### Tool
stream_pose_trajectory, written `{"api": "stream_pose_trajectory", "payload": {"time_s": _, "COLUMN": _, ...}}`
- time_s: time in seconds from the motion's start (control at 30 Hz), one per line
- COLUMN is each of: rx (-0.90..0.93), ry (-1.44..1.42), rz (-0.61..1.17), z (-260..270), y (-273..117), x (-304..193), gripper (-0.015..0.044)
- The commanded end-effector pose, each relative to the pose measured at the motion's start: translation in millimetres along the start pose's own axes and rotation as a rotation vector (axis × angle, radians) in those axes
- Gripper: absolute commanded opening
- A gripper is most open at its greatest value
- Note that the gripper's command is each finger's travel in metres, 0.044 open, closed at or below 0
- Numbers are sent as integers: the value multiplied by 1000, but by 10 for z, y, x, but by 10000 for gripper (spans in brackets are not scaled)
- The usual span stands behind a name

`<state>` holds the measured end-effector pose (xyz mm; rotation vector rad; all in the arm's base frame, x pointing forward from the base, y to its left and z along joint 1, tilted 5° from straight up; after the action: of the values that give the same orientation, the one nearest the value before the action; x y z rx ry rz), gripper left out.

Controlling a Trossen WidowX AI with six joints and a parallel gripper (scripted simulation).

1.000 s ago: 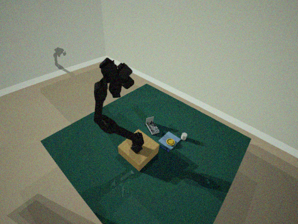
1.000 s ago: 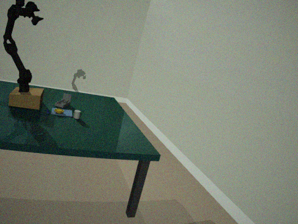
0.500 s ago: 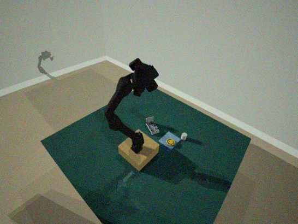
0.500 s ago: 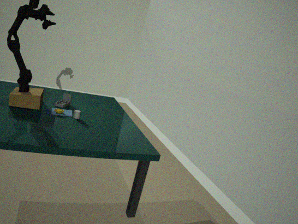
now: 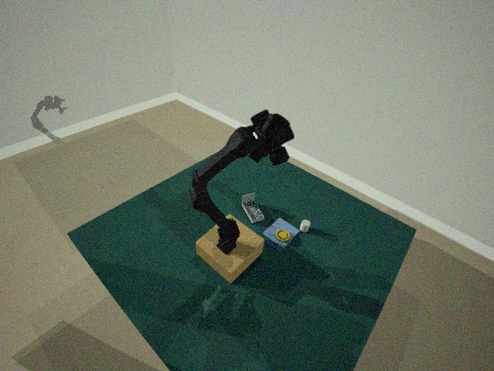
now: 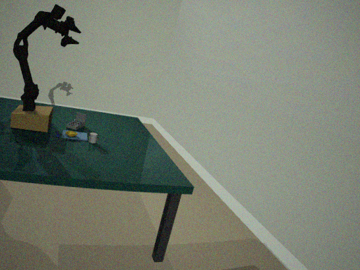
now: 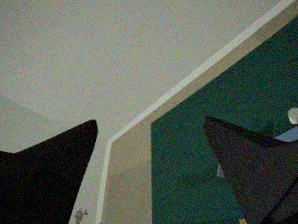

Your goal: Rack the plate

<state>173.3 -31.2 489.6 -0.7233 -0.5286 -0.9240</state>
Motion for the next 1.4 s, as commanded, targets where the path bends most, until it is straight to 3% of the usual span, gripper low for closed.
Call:
{"api": "stream_pose_trajectory", "payload": {"time_s": 0.0, "rx": -69, "ry": -13, "rz": 40, "z": -220, "y": 185, "x": 35, "gripper": 400}}
{"api": "stream_pose_trajectory", "payload": {"time_s": 0.63, "rx": -380, "ry": -127, "rz": 357, "z": -1260, "y": 1023, "x": -128, "gripper": 400}}
{"api": "stream_pose_trajectory", "payload": {"time_s": 1.37, "rx": -590, "ry": -380, "rz": 914, "z": -2286, "y": 1623, "x": -775, "gripper": 400}}
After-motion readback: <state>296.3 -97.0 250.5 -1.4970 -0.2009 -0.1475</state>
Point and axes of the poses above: the point midway between the two fingers, 35 mm back from their tips, its own y axis out along the fingers, its own z axis across the jaws, x = y × z, the point moved 8 cm from there along -y, back along the fingers, and after that the axes turned 10 degrees about -y, right-handed, at the moved point
